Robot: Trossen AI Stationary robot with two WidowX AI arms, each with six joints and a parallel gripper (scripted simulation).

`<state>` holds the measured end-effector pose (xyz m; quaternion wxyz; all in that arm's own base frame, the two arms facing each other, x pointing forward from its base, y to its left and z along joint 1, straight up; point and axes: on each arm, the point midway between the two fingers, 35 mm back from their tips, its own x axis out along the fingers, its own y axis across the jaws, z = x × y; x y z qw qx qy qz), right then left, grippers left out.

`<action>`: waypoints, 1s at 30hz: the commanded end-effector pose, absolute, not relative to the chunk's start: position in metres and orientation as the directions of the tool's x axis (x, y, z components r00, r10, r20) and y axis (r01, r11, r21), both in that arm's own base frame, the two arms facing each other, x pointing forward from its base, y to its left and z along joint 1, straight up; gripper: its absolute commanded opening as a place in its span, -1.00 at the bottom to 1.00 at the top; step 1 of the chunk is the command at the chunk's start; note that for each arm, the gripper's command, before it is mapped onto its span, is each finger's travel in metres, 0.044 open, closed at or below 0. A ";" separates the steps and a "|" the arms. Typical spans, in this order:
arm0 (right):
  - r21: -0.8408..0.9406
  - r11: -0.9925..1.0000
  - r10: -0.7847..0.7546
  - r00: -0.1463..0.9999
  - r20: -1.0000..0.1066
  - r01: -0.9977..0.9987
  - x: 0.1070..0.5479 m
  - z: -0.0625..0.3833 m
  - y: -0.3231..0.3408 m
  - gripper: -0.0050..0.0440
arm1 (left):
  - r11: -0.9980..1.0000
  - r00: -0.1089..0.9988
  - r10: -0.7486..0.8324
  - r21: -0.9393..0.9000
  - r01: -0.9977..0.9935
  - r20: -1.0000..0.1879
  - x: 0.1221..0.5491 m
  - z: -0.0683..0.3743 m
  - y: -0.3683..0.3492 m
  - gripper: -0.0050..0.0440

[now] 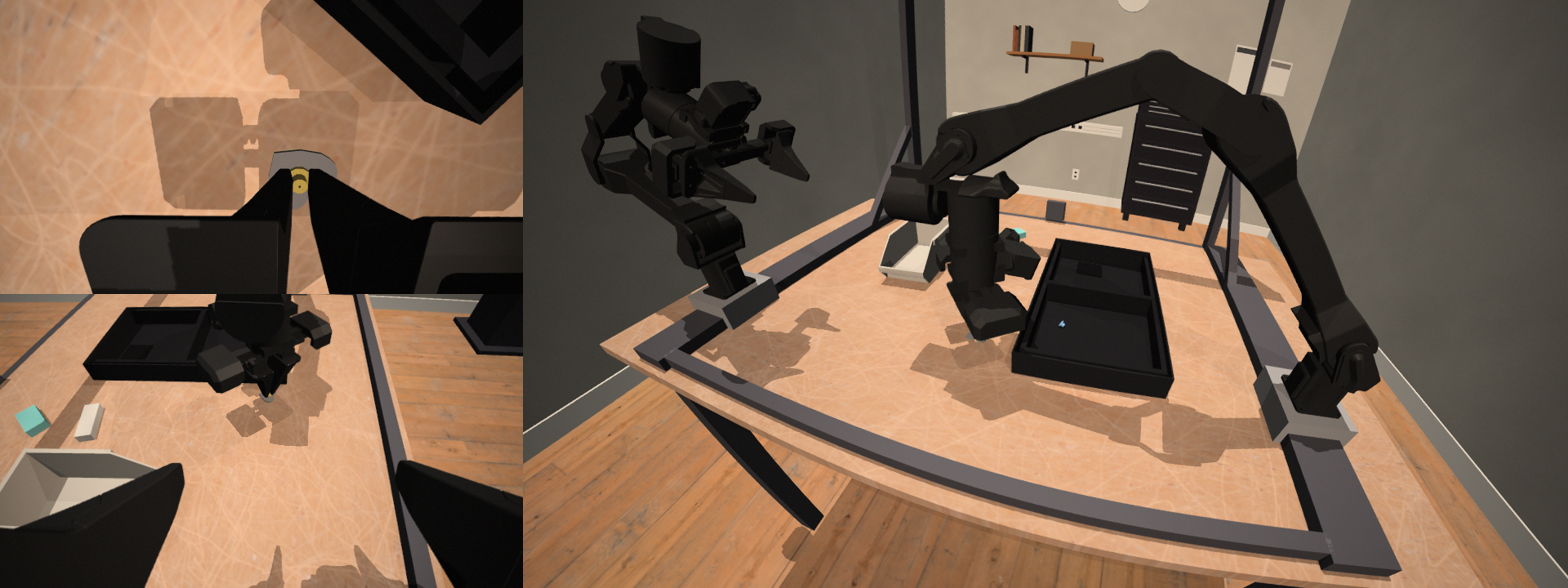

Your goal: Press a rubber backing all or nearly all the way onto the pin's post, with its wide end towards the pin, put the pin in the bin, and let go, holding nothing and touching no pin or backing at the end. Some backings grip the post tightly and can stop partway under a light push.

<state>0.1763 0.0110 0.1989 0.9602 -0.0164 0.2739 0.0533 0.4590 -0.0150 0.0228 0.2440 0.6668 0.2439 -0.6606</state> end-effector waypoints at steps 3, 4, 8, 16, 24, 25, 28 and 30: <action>-0.003 0.994 0.095 0.850 -0.518 -0.113 0.175 0.204 0.011 1.00 | -0.764 0.001 0.006 -0.004 0.645 -1.000 0.458 0.012 -0.015 -1.00; -0.002 0.994 0.095 0.850 -0.518 -0.112 0.175 0.204 0.011 1.00 | -0.764 0.001 0.006 -0.004 0.645 -1.000 0.458 0.011 -0.015 -1.00; -0.002 0.994 0.094 0.847 -0.523 -0.111 0.176 0.202 0.011 1.00 | -0.764 0.001 0.006 -0.004 0.645 -1.000 0.458 0.009 -0.015 -1.00; -0.002 0.994 0.094 0.847 -0.523 -0.111 0.176 0.202 0.011 1.00 | -0.764 0.001 0.006 -0.004 0.645 -1.000 0.458 0.006 -0.015 -1.00; -0.002 0.994 0.094 0.847 -0.523 -0.111 0.176 0.202 0.011 1.00 | -0.764 0.001 0.006 -0.004 0.645 -1.000 0.458 0.002 -0.015 -1.00; -0.002 0.994 0.094 0.847 -0.523 -0.111 0.176 0.202 0.011 1.00 | -0.764 0.001 0.006 -0.004 0.645 -1.000 0.458 0.002 -0.015 -1.00; -0.002 0.994 0.094 0.847 -0.523 -0.111 0.176 0.202 0.011 1.00 | -0.764 0.001 0.006 -0.004 0.645 -1.000 0.458 0.001 -0.015 -1.00; -0.002 0.994 0.094 0.847 -0.523 -0.111 0.176 0.202 0.011 1.00 | -0.764 0.001 0.006 -0.004 0.645 -1.000 0.458 0.000 -0.015 -1.00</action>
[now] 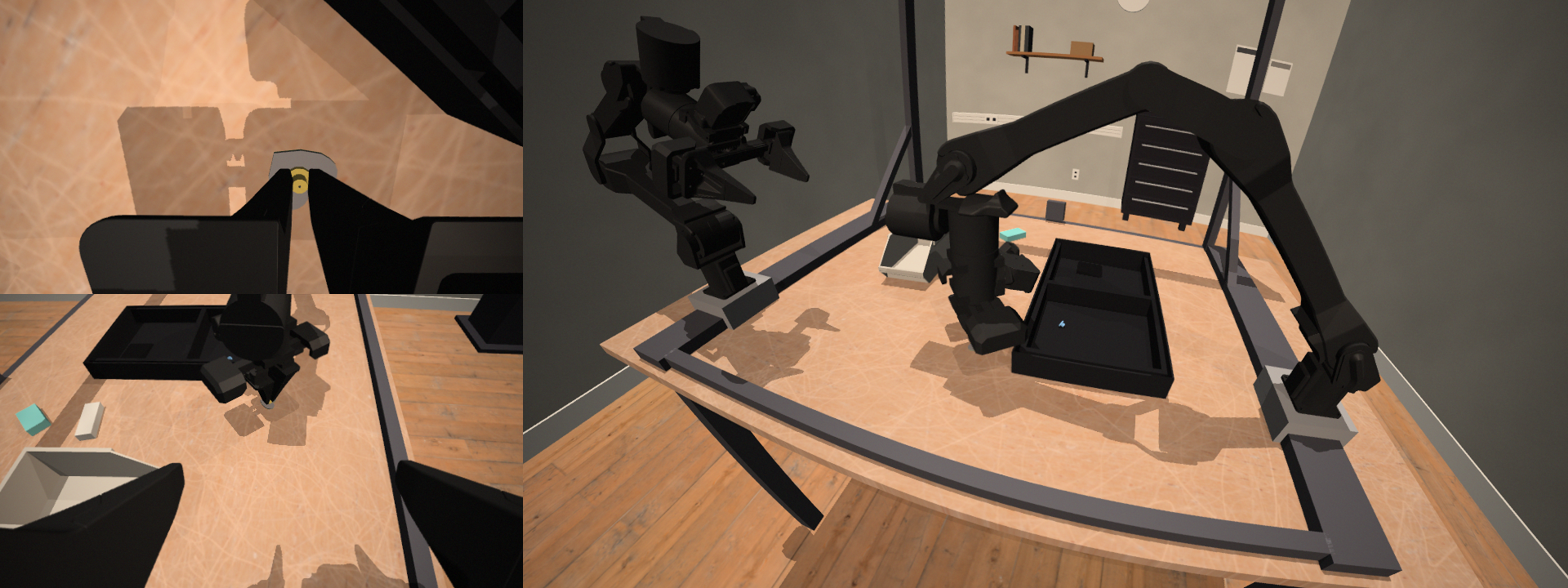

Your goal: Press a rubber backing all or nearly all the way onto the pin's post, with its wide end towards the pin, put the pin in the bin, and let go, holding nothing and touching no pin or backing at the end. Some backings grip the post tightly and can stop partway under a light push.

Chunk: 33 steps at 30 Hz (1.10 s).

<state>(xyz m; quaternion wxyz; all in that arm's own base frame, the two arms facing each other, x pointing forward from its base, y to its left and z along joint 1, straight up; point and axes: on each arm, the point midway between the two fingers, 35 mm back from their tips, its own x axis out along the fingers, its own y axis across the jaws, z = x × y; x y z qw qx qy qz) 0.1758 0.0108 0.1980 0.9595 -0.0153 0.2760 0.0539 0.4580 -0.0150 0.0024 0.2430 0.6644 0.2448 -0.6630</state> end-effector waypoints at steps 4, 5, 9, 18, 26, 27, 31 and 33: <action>-0.002 0.994 0.094 0.847 -0.523 -0.111 0.176 0.202 0.011 1.00 | -0.764 0.001 0.006 -0.004 0.645 -1.000 0.458 -0.002 -0.015 -1.00; -0.002 0.994 0.094 0.847 -0.523 -0.111 0.176 0.202 0.011 1.00 | -0.764 0.001 0.006 -0.004 0.645 -1.000 0.458 -0.002 -0.015 -1.00; -0.002 0.994 0.094 0.847 -0.523 -0.111 0.176 0.202 0.011 1.00 | -0.764 0.005 0.006 -0.001 0.645 -1.000 0.459 -0.002 -0.015 -1.00; -0.002 0.994 0.094 0.847 -0.523 -0.111 0.176 0.202 0.011 1.00 | -0.763 0.028 0.003 0.016 0.646 -1.000 0.462 0.008 -0.015 -1.00; -0.002 0.994 0.094 0.847 -0.523 -0.111 0.176 0.202 0.011 1.00 | -0.763 0.028 0.003 0.016 0.646 -1.000 0.462 0.008 -0.015 -0.41; -0.002 0.994 0.094 0.847 -0.523 -0.111 0.176 0.202 0.011 1.00 | -0.763 0.028 0.003 0.016 0.646 -1.000 0.462 0.008 -0.015 -0.32; -0.002 0.994 0.094 0.847 -0.523 -0.111 0.176 0.202 0.011 1.00 | -0.764 0.055 0.002 0.034 0.644 -0.998 0.466 0.026 -0.015 -0.17; -0.002 0.994 0.094 0.847 -0.523 -0.111 0.176 0.202 0.011 1.00 | -0.764 0.055 0.002 0.034 0.644 -0.998 0.466 0.029 -0.015 -0.17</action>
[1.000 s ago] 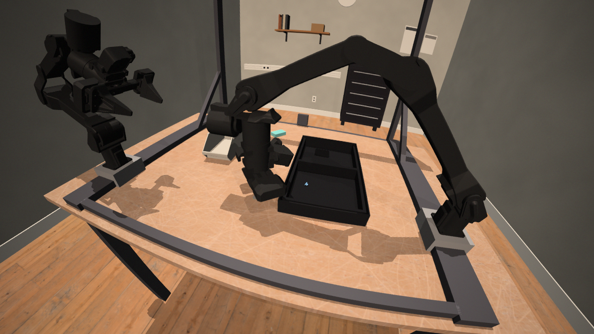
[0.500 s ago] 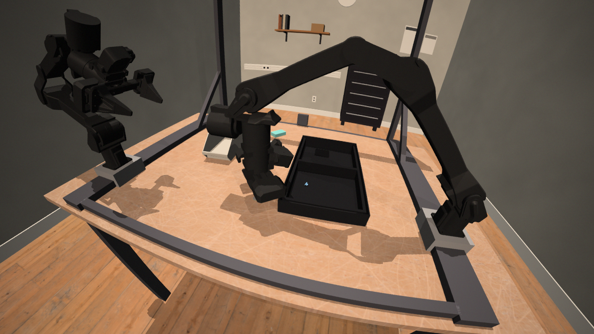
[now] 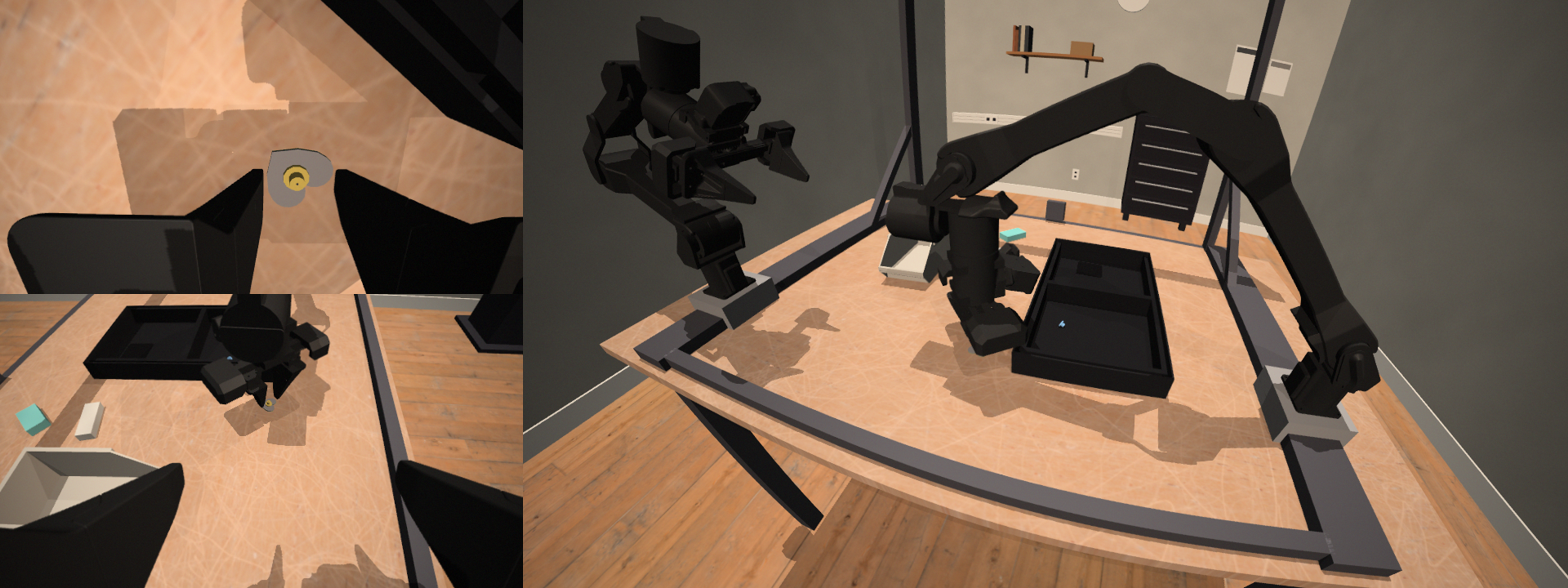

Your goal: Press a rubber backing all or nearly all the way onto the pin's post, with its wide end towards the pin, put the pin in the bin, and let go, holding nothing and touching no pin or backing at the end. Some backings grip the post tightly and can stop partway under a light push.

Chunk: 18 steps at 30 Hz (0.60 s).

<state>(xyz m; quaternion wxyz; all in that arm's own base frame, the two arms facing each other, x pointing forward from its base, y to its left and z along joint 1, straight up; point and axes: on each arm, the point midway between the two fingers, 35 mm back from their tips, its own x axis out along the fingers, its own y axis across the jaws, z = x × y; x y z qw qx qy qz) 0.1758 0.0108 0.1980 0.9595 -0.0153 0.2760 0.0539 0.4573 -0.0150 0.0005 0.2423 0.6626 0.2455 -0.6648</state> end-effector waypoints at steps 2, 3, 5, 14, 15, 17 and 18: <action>-0.002 0.994 0.094 0.847 -0.523 -0.111 0.176 0.202 0.011 1.00 | -0.764 0.055 0.002 0.034 0.644 -0.998 0.466 0.034 -0.015 -0.17; -0.002 0.994 0.094 0.847 -0.523 -0.111 0.176 0.202 0.011 1.00 | -0.764 0.055 0.002 0.034 0.644 -0.998 0.466 0.035 -0.015 -0.17; -0.002 0.994 0.094 0.847 -0.523 -0.111 0.176 0.202 0.011 1.00 | -0.764 0.055 0.002 0.034 0.644 -0.998 0.466 0.039 -0.015 0.03; -0.002 0.994 0.094 0.847 -0.523 -0.111 0.176 0.202 0.011 1.00 | -0.759 0.045 -0.004 0.032 0.650 -0.999 0.461 0.072 -0.015 0.91; -0.002 0.994 0.094 0.847 -0.523 -0.111 0.176 0.202 0.011 1.00 | -0.759 0.045 -0.004 0.032 0.650 -0.999 0.461 0.072 -0.015 0.91; -0.002 0.994 0.094 0.847 -0.523 -0.111 0.176 0.202 0.011 1.00 | -0.751 0.030 -0.011 0.028 0.659 -0.999 0.459 0.066 -0.014 1.00; -0.002 0.994 0.094 0.847 -0.523 -0.111 0.176 0.202 0.011 1.00 | -0.746 0.053 -0.019 0.049 0.664 -0.998 0.459 0.076 -0.013 1.00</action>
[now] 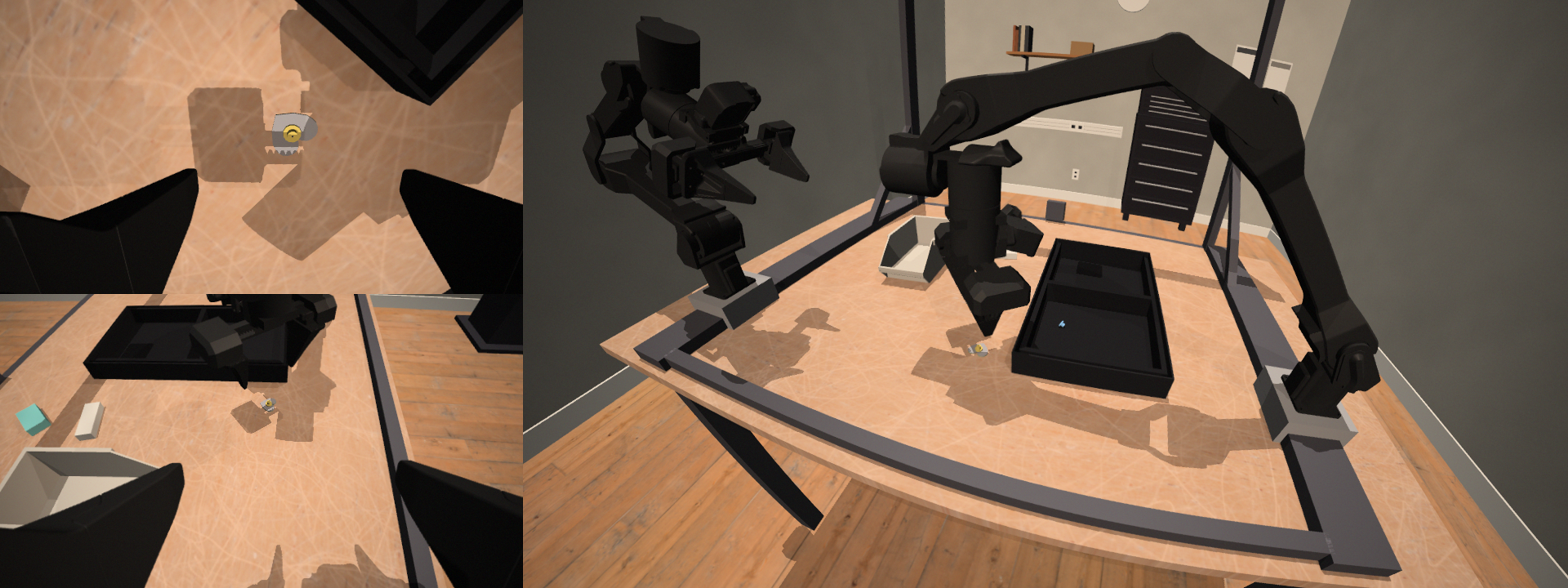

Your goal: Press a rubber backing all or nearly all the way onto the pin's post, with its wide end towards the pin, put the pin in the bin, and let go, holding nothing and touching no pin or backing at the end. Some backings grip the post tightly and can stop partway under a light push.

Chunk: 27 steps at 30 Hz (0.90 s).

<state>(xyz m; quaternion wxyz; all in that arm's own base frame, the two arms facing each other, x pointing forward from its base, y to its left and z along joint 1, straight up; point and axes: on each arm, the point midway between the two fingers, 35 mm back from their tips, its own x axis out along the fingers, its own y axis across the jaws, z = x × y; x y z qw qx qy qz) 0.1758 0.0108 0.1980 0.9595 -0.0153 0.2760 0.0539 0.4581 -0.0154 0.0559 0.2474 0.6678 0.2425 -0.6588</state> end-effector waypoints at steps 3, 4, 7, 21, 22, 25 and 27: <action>-0.002 0.994 0.094 0.847 -0.523 -0.111 0.176 0.202 0.011 1.00 | -0.710 0.065 -0.069 0.094 0.698 -0.996 0.453 0.082 -0.011 1.00; -0.002 0.994 0.094 0.847 -0.523 -0.111 0.176 0.202 0.011 1.00 | -0.687 0.078 -0.097 0.123 0.716 -0.992 0.451 0.087 -0.010 1.00; -0.002 0.994 0.094 0.847 -0.523 -0.111 0.176 0.202 0.011 1.00 | -0.582 0.138 -0.205 0.234 0.779 -0.969 0.441 0.106 -0.005 1.00; -0.001 0.994 0.094 0.845 -0.526 -0.111 0.177 0.208 0.011 0.61 | -0.117 0.397 -0.473 0.502 0.857 -0.787 0.407 0.162 0.007 1.00; 0.001 0.994 0.093 0.841 -0.533 -0.110 0.179 0.209 0.010 0.51 | -0.078 0.419 -0.485 0.515 0.854 -0.767 0.404 0.166 0.008 1.00; 0.011 0.994 0.095 0.815 -0.572 -0.108 0.187 0.216 0.010 0.22 | 0.046 0.479 -0.518 0.536 0.843 -0.709 0.395 0.177 0.009 1.00; 0.019 0.994 0.096 0.788 -0.608 -0.106 0.197 0.222 0.011 0.02 | 0.132 0.512 -0.536 0.532 0.836 -0.671 0.386 0.184 0.009 1.00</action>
